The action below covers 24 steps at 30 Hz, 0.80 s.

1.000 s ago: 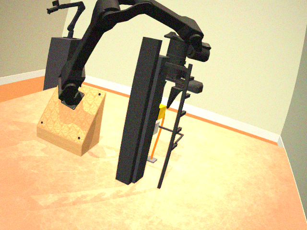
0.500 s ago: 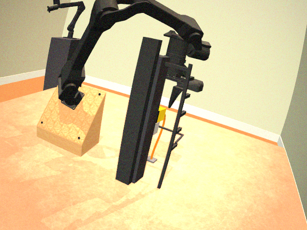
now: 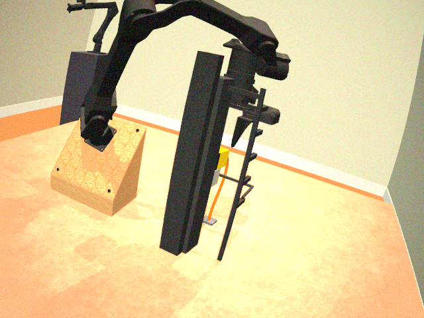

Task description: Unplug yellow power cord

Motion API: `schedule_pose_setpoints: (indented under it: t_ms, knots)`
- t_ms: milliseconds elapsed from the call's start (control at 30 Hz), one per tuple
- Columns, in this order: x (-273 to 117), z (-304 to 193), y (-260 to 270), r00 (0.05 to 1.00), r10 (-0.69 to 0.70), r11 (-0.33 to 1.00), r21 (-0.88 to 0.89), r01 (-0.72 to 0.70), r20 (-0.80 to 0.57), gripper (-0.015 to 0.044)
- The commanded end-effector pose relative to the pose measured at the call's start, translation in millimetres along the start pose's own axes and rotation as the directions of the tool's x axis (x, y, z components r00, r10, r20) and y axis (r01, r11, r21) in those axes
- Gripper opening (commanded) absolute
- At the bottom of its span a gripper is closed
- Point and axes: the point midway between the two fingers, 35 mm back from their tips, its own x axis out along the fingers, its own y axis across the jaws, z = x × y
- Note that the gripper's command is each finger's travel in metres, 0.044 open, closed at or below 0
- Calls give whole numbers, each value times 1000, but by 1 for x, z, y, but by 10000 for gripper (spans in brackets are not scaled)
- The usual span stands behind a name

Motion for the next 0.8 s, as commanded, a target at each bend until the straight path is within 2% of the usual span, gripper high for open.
schedule_pose_setpoints:
  t_ms: [0,600,733,767]
  knots:
    - [-1,-7,0,1000,-4,1000,-1,4,2,160]
    - [11,-13,0,1000,-4,1000,-1,4,1,160]
    - [9,-13,1,1000,2,1000,1,-2,2,55]
    - [9,-13,1,1000,2,1000,1,-2,2,48]
